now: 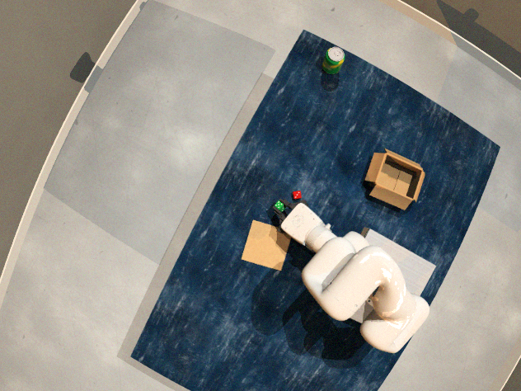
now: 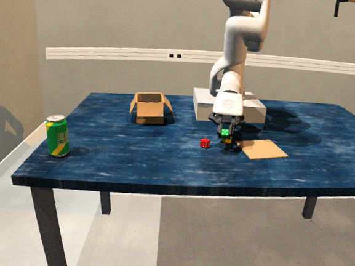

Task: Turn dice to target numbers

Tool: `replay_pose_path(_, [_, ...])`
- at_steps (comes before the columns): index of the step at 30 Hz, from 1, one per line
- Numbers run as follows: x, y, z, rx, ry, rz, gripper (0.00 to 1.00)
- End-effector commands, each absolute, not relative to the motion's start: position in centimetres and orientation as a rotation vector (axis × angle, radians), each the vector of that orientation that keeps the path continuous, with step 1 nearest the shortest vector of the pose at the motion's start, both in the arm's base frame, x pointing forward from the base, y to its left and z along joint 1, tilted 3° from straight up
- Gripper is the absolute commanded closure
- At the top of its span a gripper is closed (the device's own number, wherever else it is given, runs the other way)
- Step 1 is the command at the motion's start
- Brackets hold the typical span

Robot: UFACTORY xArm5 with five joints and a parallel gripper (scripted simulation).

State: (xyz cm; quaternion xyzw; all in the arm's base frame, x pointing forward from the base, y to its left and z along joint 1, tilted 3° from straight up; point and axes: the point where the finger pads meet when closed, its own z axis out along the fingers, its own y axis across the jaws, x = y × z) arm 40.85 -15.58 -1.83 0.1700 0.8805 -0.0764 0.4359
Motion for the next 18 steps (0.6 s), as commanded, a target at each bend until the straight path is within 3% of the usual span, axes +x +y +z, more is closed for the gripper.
replay_pose_path(1, [40.9,-15.6,-3.3,0.422,2.187,-0.19,0.79])
replay_pose_path(18, [40.9,-15.5,-4.9,0.422,2.187,-0.19,0.79])
